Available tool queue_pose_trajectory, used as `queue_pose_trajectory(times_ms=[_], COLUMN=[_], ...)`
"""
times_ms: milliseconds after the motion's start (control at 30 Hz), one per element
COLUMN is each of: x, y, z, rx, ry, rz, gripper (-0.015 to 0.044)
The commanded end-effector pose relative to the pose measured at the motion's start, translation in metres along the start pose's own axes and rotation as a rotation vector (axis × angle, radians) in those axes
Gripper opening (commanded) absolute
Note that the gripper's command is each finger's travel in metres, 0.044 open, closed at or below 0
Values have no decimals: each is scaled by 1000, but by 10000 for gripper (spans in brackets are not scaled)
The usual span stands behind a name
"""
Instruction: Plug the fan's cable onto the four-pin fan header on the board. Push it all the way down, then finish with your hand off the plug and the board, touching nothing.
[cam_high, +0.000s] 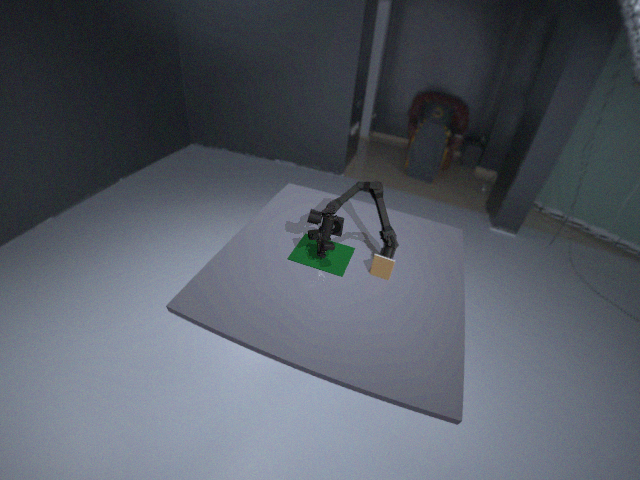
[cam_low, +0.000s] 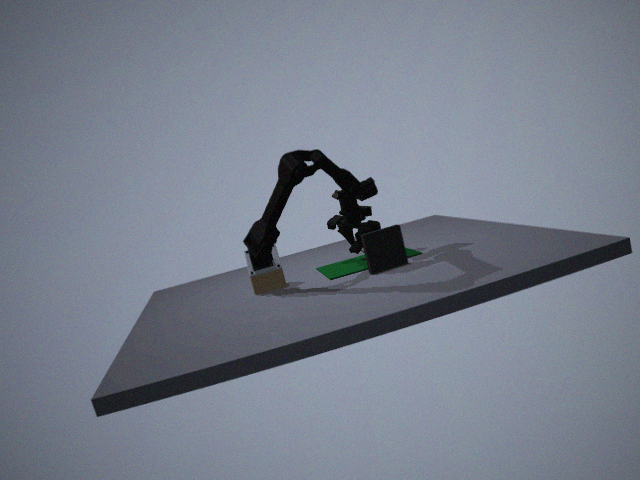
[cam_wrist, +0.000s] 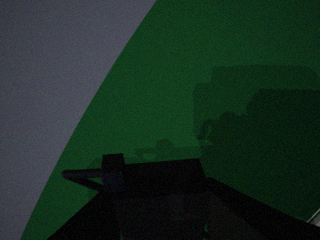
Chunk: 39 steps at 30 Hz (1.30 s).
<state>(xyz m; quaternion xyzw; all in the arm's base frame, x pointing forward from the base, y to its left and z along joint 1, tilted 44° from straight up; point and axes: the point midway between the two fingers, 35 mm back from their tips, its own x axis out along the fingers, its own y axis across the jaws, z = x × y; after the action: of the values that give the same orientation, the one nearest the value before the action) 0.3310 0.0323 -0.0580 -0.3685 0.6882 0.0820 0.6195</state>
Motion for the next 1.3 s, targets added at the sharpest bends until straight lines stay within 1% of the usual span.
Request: queue_pose_trajectory(times_ms=[0,633,1267], x=[3,15,20], y=[11,11,9], z=[3,5,5], rx=[-16,-14,-24], ry=[-51,-208,-379], rz=[51,116,148], gripper=[0,0,0])
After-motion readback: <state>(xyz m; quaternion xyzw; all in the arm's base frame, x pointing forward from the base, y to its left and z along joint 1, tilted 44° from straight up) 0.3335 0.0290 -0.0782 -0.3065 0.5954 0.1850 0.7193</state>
